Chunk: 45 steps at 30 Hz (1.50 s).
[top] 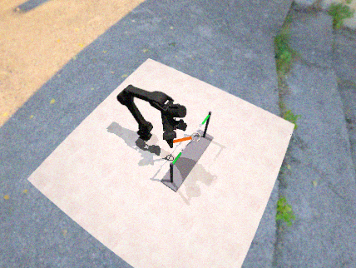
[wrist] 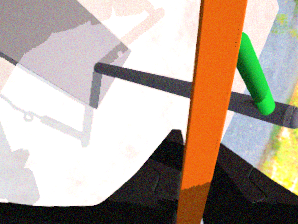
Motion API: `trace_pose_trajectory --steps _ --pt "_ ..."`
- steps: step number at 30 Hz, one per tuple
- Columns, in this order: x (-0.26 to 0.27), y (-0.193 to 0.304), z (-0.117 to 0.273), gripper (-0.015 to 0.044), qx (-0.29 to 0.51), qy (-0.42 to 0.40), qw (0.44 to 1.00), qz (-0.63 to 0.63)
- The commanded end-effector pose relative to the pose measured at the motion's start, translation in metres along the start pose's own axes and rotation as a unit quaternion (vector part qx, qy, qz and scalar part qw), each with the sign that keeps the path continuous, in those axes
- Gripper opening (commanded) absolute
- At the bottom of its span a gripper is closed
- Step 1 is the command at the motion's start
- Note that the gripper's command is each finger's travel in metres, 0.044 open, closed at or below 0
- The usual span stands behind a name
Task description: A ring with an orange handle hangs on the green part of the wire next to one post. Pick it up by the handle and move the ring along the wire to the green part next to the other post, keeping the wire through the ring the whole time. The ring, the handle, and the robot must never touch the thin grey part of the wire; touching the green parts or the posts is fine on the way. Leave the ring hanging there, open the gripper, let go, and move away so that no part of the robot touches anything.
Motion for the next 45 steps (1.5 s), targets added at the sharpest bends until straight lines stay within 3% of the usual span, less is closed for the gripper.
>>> trace_pose_trajectory --steps 1,19,37,45 --pt "0.001 0.002 0.000 -0.0150 0.000 0.020 0.999 0.027" --pt "0.016 0.006 -0.004 -0.0150 -0.006 0.012 0.999 0.030" --pt "0.050 0.012 -0.009 -0.0150 -0.016 -0.097 0.991 -0.091" --pt "0.070 0.015 -0.020 -0.0150 -0.067 -0.150 0.973 -0.161"
Point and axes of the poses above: the point midway between the two fingers, 35 mm back from their tips, its own z axis back along the fingers, its own x axis across the jaws, y = z × x, the point moved 7 cm from there along z, back along the fingers, and after that the axes turned 5 degrees about -z, right-handed, at the moved point
